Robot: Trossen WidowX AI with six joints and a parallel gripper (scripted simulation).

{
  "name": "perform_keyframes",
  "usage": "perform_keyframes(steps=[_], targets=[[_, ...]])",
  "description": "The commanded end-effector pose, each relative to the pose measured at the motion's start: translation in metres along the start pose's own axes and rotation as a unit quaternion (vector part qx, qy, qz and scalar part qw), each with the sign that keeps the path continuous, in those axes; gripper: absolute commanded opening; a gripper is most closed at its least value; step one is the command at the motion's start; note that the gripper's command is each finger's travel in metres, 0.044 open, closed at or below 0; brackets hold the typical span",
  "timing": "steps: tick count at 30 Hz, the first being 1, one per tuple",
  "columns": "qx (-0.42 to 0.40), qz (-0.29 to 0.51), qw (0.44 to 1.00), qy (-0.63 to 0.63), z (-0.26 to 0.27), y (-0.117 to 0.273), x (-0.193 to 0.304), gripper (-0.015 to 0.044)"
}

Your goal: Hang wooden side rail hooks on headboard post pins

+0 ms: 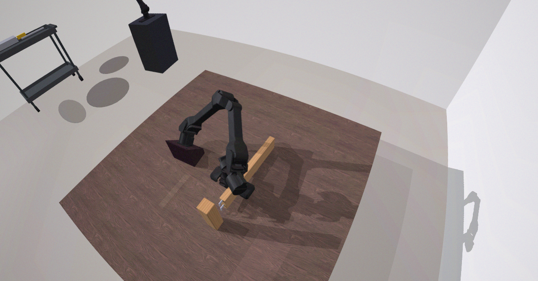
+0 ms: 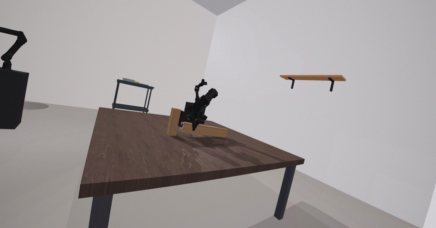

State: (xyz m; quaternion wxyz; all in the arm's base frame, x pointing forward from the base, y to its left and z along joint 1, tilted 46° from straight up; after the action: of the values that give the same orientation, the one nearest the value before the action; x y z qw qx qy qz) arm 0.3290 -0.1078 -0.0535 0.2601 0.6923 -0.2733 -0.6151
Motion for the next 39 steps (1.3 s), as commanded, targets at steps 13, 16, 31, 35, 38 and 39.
perform_keyframes(steps=[13, 16, 31, 35, 38, 39], targets=[[0.003, 0.003, 1.0, 0.002, -0.0008, 0.0038, 0.0034, 0.0], [0.003, 0.003, 1.0, 0.002, -0.001, 0.004, 0.0036, 0.0], [0.003, 0.003, 1.0, 0.002, -0.0017, 0.0052, 0.0051, 0.0], [0.003, 0.003, 1.0, 0.002, -0.0014, 0.0051, 0.0054, 0.0], [0.003, 0.003, 1.0, 0.002, -0.001, 0.0047, 0.0057, 0.0], [0.003, 0.003, 1.0, 0.002, -0.0008, 0.0046, 0.0058, 0.0]])
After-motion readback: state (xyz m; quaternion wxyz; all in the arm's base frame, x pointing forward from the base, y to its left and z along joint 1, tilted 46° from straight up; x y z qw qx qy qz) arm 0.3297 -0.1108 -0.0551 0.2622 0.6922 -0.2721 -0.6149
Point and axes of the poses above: the point midway between the two fingers, 35 mm back from their tips, its own y axis back along the fingers, its own z axis across the jaws, x = y × z, the point moved 3 cm from there along y, back along the fingers, and after that the axes turned 14 degrees about y, right-handed, at the moved point
